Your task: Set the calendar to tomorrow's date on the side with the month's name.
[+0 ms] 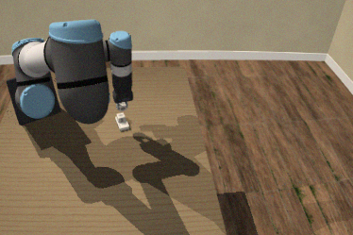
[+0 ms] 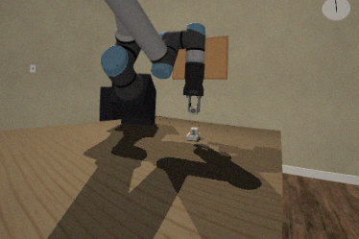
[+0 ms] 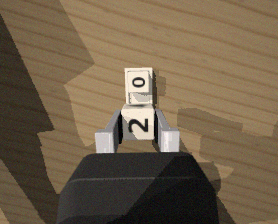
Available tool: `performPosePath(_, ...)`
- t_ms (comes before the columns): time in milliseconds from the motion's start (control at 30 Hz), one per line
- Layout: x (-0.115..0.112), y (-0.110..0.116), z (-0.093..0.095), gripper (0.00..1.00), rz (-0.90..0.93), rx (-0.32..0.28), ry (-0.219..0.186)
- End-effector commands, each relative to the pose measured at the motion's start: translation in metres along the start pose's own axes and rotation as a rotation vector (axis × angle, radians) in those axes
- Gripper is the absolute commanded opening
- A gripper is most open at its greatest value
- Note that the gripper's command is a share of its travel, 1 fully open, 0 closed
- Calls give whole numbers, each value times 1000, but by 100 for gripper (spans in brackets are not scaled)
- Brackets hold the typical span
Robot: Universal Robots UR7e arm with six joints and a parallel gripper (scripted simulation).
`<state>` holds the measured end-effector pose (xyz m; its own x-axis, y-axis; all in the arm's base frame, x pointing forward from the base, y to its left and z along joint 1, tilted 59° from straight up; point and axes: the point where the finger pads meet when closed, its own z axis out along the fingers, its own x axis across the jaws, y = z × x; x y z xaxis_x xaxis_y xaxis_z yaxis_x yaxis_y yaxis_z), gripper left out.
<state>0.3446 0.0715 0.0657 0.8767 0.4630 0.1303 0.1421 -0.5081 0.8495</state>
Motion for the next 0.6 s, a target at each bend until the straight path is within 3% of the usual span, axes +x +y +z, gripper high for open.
performPosePath(0, 0, 0, 6, 57, 0, 0, 2)
performPosePath(567, 0, 0, 41, 57, 0, 0, 2)
